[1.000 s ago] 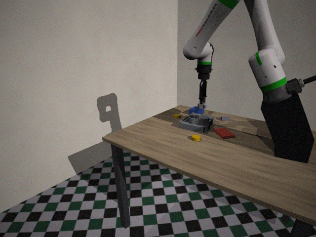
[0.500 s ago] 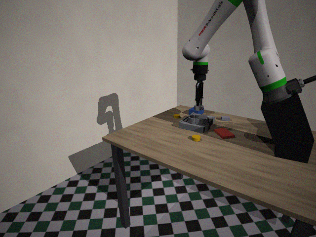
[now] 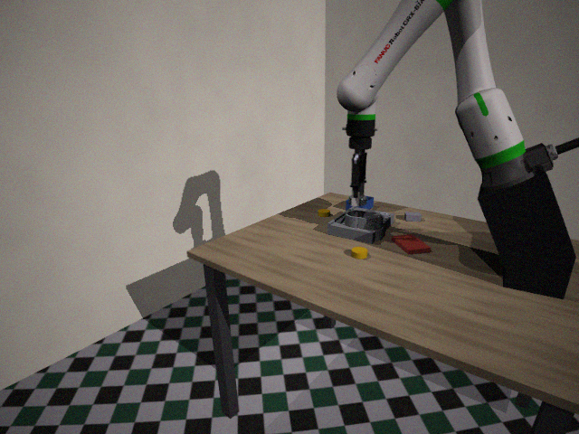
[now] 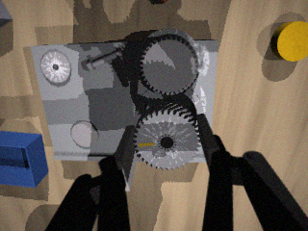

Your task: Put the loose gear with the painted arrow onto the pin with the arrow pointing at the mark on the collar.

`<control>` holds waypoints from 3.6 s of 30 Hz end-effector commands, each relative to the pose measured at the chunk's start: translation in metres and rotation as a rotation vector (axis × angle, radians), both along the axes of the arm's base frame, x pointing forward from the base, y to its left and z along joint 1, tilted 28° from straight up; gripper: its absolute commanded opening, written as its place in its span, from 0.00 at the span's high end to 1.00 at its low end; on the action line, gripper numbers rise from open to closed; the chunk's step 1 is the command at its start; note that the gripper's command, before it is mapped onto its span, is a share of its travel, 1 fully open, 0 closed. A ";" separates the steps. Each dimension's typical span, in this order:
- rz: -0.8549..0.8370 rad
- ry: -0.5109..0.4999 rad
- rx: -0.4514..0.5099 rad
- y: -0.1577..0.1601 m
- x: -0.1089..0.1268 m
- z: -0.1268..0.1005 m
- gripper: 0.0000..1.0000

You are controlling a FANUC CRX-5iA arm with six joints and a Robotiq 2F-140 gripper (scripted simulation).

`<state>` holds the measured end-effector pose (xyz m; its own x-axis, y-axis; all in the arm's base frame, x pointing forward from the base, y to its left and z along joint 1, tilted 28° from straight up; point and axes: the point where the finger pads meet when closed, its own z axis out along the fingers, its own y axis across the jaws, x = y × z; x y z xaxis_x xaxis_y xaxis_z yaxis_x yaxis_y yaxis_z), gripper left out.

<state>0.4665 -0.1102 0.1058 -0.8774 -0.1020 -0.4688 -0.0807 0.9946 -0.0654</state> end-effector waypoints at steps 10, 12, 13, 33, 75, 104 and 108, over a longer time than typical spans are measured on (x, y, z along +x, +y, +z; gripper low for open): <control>0.072 0.002 -0.038 0.002 0.000 0.000 1.00; 0.093 0.003 -0.050 0.003 0.000 0.000 1.00; 0.104 0.003 -0.056 0.003 0.000 0.000 1.00; 0.409 0.010 -0.219 0.003 0.000 0.000 1.00; 1.533 0.034 -0.822 0.003 0.000 0.000 1.00; 2.129 0.047 -1.142 0.003 0.000 0.000 1.00; 2.184 0.048 -1.172 0.003 0.000 0.000 1.00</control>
